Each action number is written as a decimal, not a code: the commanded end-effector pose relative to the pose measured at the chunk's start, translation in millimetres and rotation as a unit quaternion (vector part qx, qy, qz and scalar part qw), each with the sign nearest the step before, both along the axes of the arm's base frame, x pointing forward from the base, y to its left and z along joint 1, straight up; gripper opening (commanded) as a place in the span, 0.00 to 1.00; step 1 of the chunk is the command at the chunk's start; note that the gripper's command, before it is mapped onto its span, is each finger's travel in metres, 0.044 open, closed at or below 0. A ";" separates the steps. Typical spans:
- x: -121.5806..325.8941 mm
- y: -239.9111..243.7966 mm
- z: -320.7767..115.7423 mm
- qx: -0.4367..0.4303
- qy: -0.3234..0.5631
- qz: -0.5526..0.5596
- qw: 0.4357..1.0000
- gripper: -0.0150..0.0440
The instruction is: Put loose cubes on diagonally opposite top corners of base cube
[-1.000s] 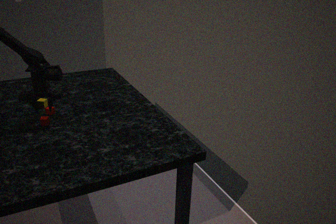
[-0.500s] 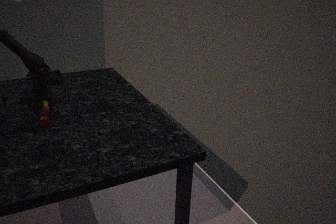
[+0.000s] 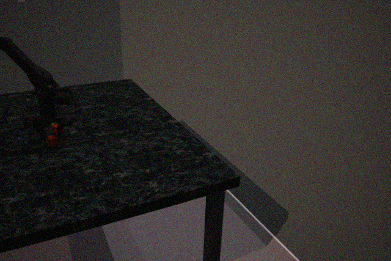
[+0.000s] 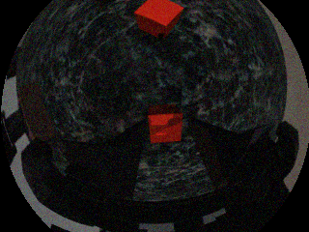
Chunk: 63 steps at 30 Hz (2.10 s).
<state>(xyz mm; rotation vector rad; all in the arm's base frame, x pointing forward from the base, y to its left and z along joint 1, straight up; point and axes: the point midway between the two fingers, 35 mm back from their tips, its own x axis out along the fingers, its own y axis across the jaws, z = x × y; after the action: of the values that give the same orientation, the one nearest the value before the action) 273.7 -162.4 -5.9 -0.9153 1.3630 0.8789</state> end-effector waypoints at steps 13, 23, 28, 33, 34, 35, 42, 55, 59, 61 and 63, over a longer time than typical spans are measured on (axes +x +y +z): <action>2.1 1.0 11.3 0.000 -0.003 -0.012 1.000 0.43; 4.5 -0.5 43.4 0.000 -0.002 -0.011 1.000 0.43; 4.2 -0.7 59.5 0.000 -0.001 -0.009 1.000 0.43; 2.8 -0.6 75.6 0.000 0.000 -0.006 1.000 0.43; 2.4 -0.6 78.7 0.000 0.001 -0.005 1.000 0.43; 2.0 -0.5 81.9 0.000 0.001 -0.004 1.000 0.43; -1.8 0.5 103.8 0.000 0.004 0.001 1.000 0.43; 11.9 24.3 101.4 0.002 0.003 -0.060 0.998 0.43; 17.8 35.9 99.3 0.003 0.003 -0.089 0.996 0.43; 20.6 41.8 98.3 0.004 0.002 -0.103 0.995 0.43; 23.3 47.7 97.2 0.004 0.002 -0.118 0.993 0.43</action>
<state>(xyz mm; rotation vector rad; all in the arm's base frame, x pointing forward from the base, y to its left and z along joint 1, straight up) 293.3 -124.4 94.4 -0.7690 1.4183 0.7437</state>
